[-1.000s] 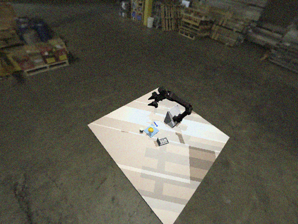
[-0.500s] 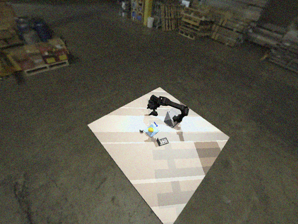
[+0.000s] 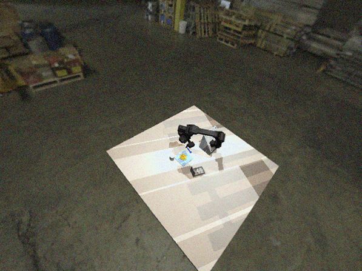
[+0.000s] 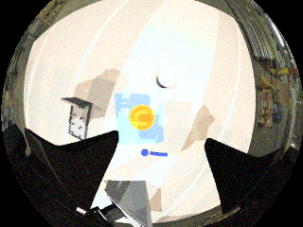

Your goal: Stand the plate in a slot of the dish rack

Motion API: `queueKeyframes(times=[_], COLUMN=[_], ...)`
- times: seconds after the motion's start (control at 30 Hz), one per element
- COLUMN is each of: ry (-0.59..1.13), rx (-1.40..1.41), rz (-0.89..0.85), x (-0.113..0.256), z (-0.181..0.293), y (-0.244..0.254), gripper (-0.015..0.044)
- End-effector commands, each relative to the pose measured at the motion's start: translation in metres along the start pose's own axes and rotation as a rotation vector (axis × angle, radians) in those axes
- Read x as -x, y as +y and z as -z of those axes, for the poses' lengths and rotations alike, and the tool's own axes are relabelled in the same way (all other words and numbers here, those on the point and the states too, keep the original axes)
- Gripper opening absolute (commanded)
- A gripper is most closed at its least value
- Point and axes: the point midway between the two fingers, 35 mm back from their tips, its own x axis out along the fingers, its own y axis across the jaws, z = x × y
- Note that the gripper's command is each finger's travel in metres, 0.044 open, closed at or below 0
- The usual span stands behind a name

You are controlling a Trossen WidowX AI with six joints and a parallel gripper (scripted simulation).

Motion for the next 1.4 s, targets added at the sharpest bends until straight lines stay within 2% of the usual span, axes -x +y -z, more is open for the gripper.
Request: queueKeyframes(times=[0.0,0.3,0.6,1.37], ry=[0.085,0.131,0.13,0.13], rx=[0.079,0.128,0.129,0.128], rz=[-0.07,-0.111,-0.116,-0.116], x=[-0.02,-0.032,-0.139,-0.17], z=[0.01,0.016,0.036,0.037], y=[0.014,0.022,0.04,0.039], gripper=[0.04,0.04,0.04,0.04])
